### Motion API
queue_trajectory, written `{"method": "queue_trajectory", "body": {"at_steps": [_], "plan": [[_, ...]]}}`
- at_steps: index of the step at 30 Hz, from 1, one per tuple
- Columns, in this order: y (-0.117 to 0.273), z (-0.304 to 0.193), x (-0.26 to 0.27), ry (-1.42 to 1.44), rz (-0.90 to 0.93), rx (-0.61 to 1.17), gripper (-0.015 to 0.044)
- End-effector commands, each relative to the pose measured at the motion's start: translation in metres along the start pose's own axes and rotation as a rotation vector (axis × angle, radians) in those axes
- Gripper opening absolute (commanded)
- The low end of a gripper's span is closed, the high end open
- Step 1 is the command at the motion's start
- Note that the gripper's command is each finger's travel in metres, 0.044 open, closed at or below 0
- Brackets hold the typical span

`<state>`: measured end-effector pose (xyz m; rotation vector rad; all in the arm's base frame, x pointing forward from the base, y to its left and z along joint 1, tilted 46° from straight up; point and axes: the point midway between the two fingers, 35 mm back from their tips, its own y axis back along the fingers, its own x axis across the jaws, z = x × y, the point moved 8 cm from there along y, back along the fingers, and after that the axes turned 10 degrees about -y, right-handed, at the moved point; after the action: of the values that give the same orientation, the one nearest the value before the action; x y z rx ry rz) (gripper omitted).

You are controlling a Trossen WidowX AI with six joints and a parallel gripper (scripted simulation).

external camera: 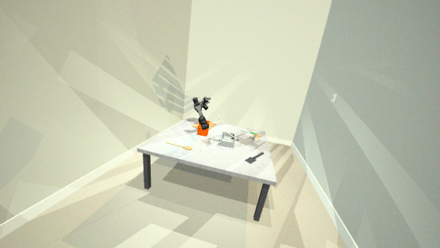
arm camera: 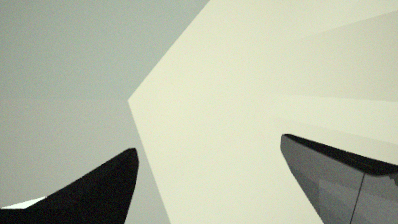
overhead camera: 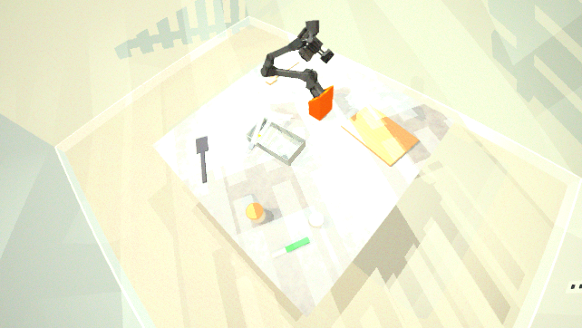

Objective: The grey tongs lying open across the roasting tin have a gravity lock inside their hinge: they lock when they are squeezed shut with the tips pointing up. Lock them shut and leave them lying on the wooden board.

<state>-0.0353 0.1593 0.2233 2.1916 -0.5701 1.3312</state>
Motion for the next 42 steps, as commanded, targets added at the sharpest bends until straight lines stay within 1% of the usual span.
{"method": "queue_trajectory", "body": {"at_steps": [1,7,11,13,14,18,23,27,33,37,39,42], "plan": [[0.000,0.000,0.000,0.000,0.000,0.000,0.0426],[-0.018,0.002,0.011,0.136,-0.022,-0.089,0.0269],[-0.042,0.009,0.024,0.367,-0.059,-0.251,0.0164],[-0.055,0.009,0.032,0.424,-0.094,-0.296,0.0111],[-0.056,0.009,0.032,0.410,-0.112,-0.282,0.0085],[-0.066,0.014,0.038,0.482,-0.137,-0.339,-0.0020],[-0.091,0.035,0.053,0.679,-0.262,-0.498,-0.0150],[-0.114,0.063,0.074,0.878,-0.433,-0.652,-0.0150],[-0.136,0.118,0.105,1.124,-0.811,-0.811,-0.0150],[-0.142,0.163,0.125,1.231,-1.124,-0.828,-0.0150],[-0.141,0.187,0.135,1.262,-1.291,-0.805,-0.0150],[-0.137,0.215,0.145,1.278,-1.486,-0.749,-0.0150]]}}
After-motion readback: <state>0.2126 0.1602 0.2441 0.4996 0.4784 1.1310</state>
